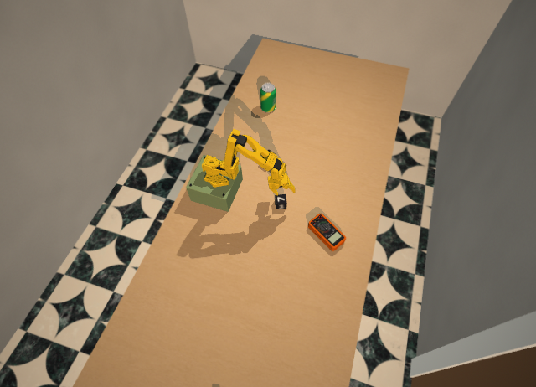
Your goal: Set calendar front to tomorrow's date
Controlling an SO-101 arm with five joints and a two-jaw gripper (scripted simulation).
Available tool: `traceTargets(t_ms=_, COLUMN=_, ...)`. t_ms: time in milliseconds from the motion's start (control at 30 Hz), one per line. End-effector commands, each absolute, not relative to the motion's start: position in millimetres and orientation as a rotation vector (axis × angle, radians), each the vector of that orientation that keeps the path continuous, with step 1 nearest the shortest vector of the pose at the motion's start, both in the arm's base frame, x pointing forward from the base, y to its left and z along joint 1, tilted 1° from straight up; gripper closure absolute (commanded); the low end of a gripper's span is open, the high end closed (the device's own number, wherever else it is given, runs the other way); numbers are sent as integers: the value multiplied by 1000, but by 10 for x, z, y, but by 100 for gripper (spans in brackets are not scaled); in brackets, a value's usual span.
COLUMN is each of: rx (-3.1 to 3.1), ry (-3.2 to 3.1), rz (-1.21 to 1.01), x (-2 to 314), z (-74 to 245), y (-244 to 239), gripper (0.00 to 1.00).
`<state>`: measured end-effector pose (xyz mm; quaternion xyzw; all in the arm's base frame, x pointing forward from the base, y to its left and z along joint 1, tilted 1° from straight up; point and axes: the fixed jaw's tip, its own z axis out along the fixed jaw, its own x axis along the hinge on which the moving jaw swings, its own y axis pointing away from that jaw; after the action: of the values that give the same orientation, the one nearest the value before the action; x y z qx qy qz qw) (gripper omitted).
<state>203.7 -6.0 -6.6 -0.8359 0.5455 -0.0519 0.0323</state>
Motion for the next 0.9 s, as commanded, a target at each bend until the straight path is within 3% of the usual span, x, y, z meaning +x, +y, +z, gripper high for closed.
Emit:
traceTargets(t_ms=0, rx=-2619, ry=1709, rz=-35, x=1910, z=-243, y=-73, gripper=65)
traceTargets(t_ms=867, rx=-2629, ry=1715, rz=-6, x=1866, z=-307, y=-103, gripper=65)
